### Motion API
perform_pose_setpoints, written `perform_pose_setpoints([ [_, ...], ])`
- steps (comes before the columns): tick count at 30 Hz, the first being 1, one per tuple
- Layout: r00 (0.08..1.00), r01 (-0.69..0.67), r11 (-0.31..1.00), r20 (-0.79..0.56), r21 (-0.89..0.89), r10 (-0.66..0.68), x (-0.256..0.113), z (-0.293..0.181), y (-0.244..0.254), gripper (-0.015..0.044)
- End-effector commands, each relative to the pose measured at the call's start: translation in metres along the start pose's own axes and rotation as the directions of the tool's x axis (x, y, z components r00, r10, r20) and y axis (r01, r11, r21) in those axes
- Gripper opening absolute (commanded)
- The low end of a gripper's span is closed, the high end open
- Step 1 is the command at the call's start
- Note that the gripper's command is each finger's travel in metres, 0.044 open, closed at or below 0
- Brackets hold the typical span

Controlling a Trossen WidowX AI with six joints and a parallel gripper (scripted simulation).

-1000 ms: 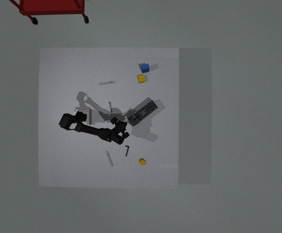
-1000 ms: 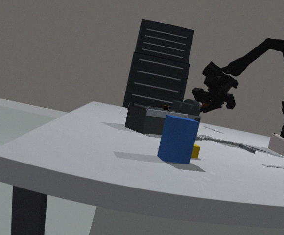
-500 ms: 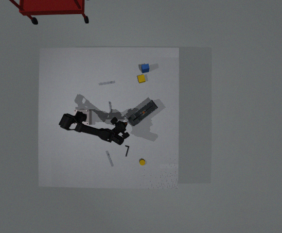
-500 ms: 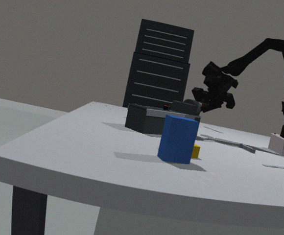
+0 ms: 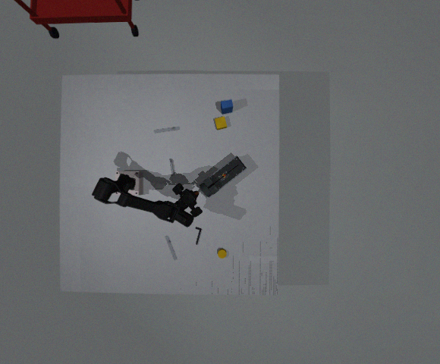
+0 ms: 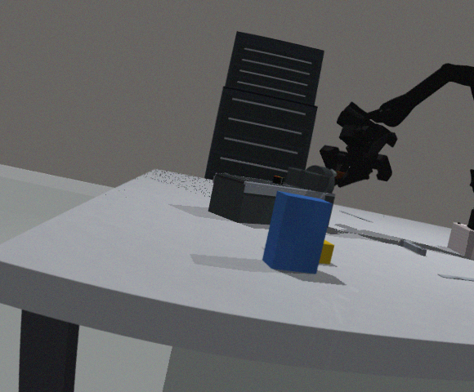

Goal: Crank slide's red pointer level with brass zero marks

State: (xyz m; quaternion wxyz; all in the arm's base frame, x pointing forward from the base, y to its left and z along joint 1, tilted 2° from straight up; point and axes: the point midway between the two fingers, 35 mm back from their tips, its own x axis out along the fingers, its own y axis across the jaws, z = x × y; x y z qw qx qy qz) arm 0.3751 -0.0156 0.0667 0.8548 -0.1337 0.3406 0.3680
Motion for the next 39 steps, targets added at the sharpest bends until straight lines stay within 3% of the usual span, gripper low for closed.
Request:
perform_pose_setpoints([
  [1,1.0,0.02,1.0,0.011,-0.01,-0.02,-0.0039,0.0034,-0.0078,0.0],
  [39,1.0,0.02,1.0,0.011,-0.011,-0.02,-0.0039,0.0033,-0.0135,0.0],
])
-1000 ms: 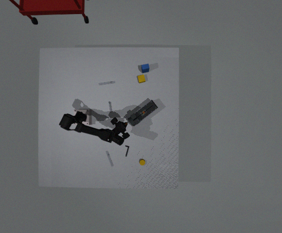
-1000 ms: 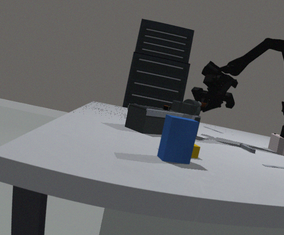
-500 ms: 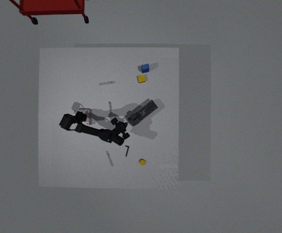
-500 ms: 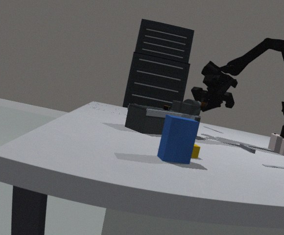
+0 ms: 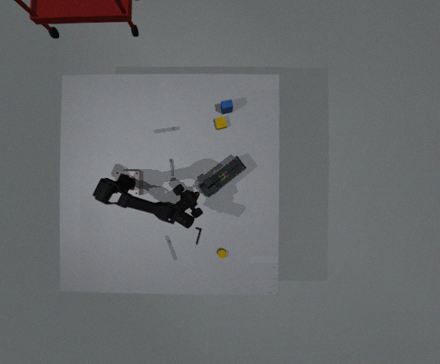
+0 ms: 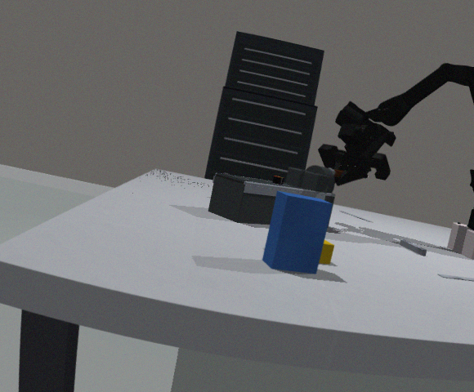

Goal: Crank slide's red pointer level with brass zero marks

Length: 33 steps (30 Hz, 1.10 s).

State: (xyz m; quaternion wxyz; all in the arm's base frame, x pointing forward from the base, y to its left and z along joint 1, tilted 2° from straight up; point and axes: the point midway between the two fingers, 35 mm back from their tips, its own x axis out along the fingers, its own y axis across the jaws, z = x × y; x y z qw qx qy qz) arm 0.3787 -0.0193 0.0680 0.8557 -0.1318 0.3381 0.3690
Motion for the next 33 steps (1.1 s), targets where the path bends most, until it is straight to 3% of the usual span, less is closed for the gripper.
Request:
perform_pose_setpoints([
  [1,1.0,0.022,1.0,0.004,-0.012,-0.022,-0.003,0.002,-0.009,0.0],
  [33,1.0,0.023,1.0,0.004,-0.012,-0.023,-0.001,0.0,-0.022,0.0],
])
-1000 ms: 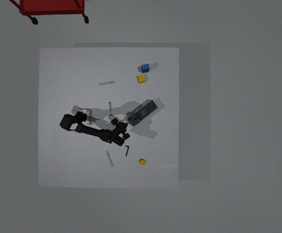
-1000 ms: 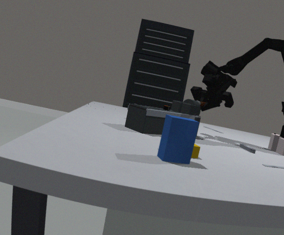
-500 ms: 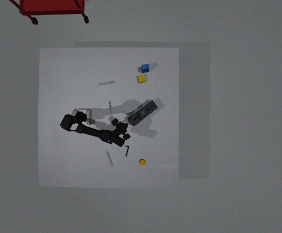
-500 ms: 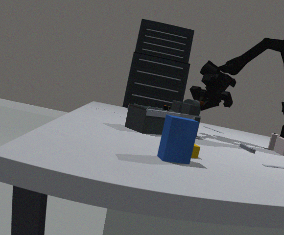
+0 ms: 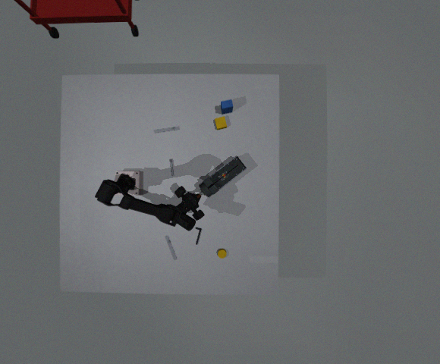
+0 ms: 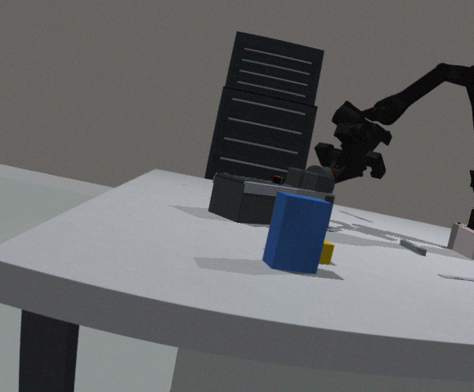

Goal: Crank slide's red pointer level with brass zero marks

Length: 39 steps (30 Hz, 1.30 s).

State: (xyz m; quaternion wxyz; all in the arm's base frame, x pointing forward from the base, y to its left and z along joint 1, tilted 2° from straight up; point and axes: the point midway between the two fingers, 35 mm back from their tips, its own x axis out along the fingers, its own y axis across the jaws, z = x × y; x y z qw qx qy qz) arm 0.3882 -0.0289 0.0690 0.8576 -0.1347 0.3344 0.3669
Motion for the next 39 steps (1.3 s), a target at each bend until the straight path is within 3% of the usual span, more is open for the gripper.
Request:
perform_pose_setpoints([
  [1,1.0,0.015,1.0,-0.001,-0.007,-0.015,0.001,-0.001,-0.009,0.0],
  [39,1.0,0.016,1.0,-0.001,-0.008,-0.016,0.019,-0.02,-0.028,0.0],
])
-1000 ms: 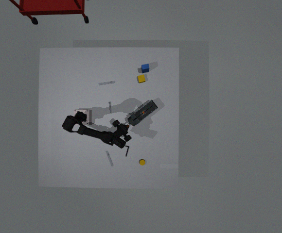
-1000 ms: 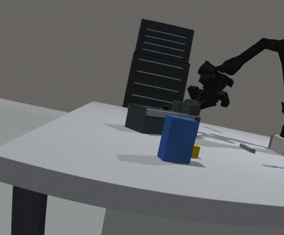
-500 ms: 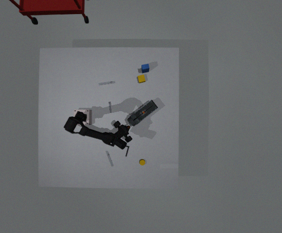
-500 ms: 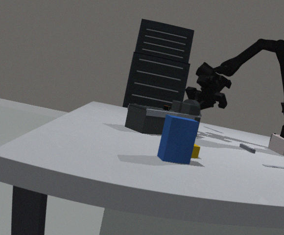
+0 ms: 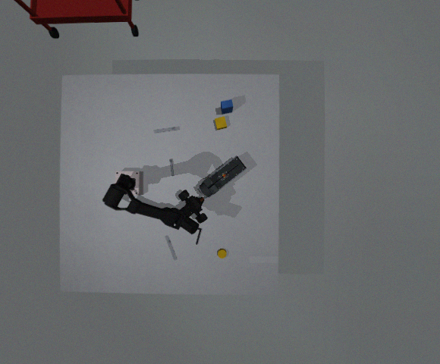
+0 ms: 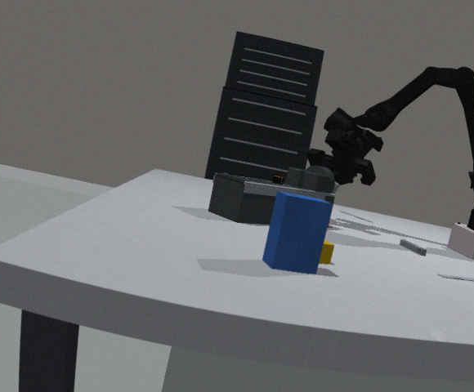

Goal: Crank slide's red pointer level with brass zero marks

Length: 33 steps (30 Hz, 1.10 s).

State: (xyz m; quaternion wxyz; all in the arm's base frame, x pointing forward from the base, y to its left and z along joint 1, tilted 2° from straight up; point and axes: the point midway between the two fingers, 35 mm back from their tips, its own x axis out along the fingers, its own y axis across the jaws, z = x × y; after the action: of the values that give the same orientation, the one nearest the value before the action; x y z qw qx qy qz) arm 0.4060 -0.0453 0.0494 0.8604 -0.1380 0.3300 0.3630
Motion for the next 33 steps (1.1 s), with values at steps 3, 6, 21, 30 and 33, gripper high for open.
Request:
perform_pose_setpoints([
  [3,1.0,0.004,1.0,-0.007,-0.002,-0.004,0.008,-0.008,-0.004,0.0],
  [6,1.0,0.004,1.0,-0.007,-0.002,-0.004,0.01,-0.009,-0.004,0.0],
  [21,1.0,0.003,1.0,-0.007,-0.002,-0.004,0.017,-0.017,-0.001,0.0],
  [30,1.0,0.003,1.0,-0.007,-0.002,-0.003,0.02,-0.02,0.001,0.0],
  [33,1.0,0.003,1.0,-0.007,-0.002,-0.003,0.021,-0.021,0.002,0.0],
])
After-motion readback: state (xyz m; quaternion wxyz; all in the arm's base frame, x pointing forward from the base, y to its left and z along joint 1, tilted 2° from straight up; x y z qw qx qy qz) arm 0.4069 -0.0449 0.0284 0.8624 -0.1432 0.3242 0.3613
